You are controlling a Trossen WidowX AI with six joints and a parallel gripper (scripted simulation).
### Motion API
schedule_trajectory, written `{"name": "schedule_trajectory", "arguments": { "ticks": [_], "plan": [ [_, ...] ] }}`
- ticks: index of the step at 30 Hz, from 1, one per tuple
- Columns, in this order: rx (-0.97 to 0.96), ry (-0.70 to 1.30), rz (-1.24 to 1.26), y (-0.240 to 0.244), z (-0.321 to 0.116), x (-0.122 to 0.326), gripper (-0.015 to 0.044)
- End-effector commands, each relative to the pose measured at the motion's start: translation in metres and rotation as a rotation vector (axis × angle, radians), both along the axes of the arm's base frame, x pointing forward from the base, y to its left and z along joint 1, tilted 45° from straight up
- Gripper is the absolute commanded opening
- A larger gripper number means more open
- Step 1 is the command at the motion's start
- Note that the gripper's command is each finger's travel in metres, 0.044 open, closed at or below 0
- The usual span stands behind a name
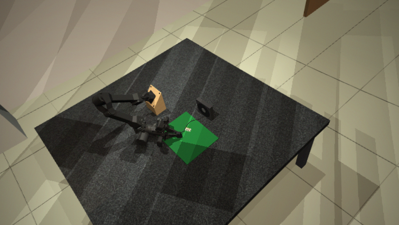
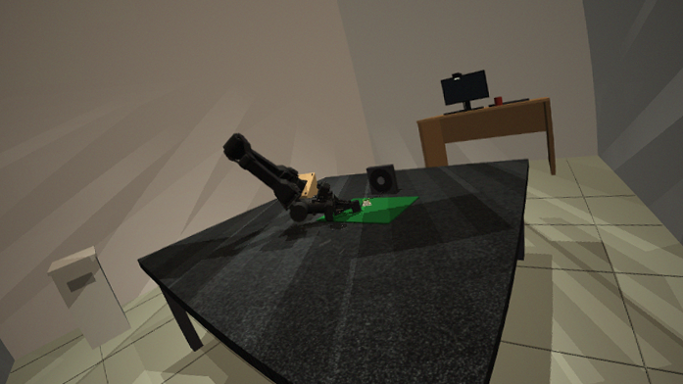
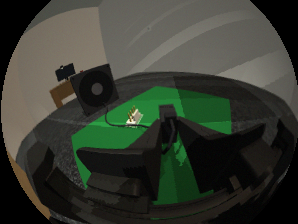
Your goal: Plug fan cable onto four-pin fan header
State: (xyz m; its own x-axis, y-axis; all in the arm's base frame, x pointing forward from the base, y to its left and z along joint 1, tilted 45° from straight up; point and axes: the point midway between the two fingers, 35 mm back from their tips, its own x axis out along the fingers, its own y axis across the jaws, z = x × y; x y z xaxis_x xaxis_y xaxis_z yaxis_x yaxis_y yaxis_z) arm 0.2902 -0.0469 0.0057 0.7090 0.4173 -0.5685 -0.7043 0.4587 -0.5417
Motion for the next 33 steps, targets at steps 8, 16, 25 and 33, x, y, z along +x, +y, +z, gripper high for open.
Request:
{"name": "schedule_trajectory", "arguments": {
  "ticks": [8,16,25,33],
  "plan": [
    [0.000,0.000,0.000,0.0000,0.0000,0.0000,0.0105],
    [0.000,0.000,0.000,0.0000,0.0000,0.0000,0.0140],
    [0.000,0.000,0.000,0.0000,0.0000,0.0000,0.0140],
    [0.000,0.000,0.000,0.0000,0.0000,0.0000,0.0140]
  ]
}}
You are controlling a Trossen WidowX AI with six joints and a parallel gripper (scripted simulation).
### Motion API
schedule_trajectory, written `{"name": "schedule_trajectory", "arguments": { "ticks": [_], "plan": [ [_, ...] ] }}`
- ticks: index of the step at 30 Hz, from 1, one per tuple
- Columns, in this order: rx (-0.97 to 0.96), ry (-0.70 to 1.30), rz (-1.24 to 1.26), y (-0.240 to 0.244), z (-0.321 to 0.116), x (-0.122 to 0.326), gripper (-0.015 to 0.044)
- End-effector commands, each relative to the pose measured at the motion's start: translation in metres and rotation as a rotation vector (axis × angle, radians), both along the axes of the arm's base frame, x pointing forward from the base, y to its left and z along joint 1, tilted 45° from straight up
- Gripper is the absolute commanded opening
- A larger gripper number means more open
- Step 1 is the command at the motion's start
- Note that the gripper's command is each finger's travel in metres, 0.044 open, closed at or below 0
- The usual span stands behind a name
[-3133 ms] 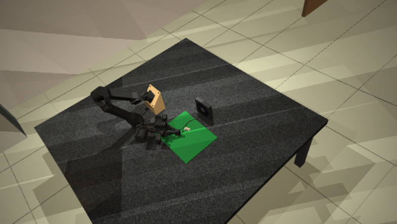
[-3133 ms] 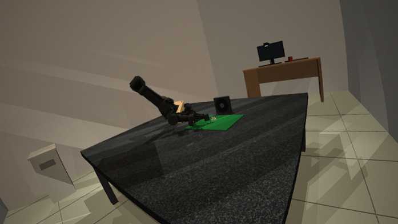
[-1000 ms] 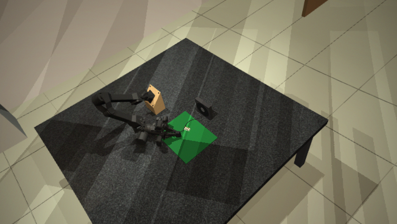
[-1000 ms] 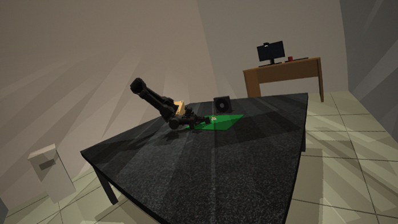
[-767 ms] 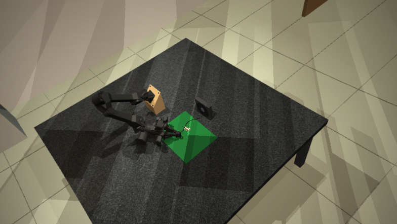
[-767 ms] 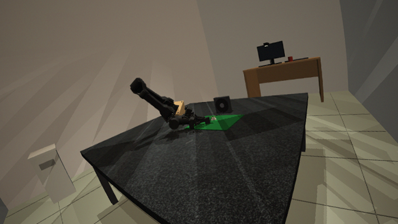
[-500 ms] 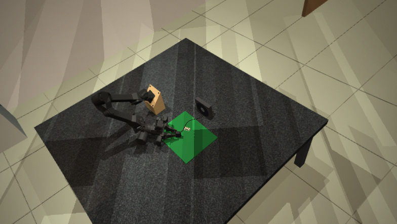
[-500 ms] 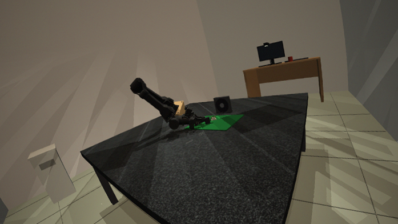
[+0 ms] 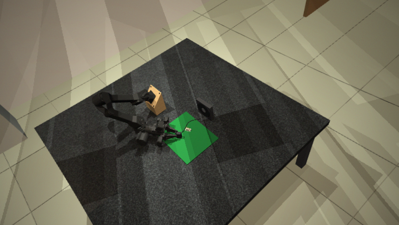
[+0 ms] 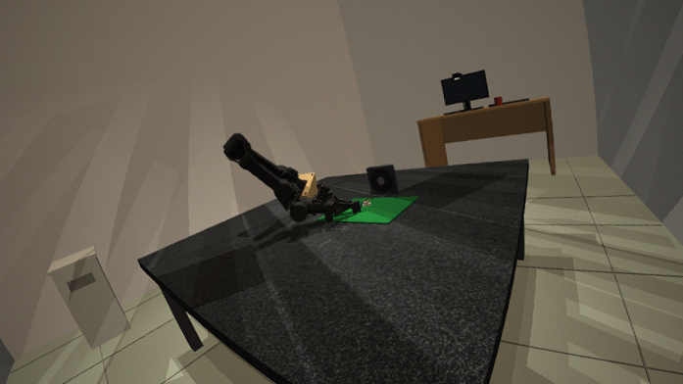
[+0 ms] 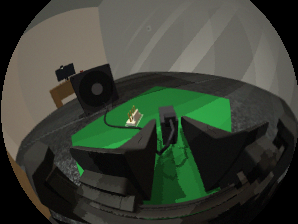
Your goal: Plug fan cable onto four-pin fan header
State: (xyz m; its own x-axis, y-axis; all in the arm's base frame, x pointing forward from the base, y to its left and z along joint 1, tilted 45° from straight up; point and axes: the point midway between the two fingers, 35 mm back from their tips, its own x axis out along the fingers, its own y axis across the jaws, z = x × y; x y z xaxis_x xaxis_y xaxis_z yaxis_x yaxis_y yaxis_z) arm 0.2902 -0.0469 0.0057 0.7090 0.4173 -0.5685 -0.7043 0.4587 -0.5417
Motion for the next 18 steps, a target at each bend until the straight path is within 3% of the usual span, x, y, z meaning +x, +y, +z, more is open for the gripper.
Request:
{"name": "schedule_trajectory", "arguments": {
  "ticks": [1,18],
  "plan": [
    [0.000,0.000,0.000,0.000,0.000,0.000,0.0140],
    [-0.008,0.009,0.003,-0.012,0.034,-0.026,0.0140]
  ]
}}
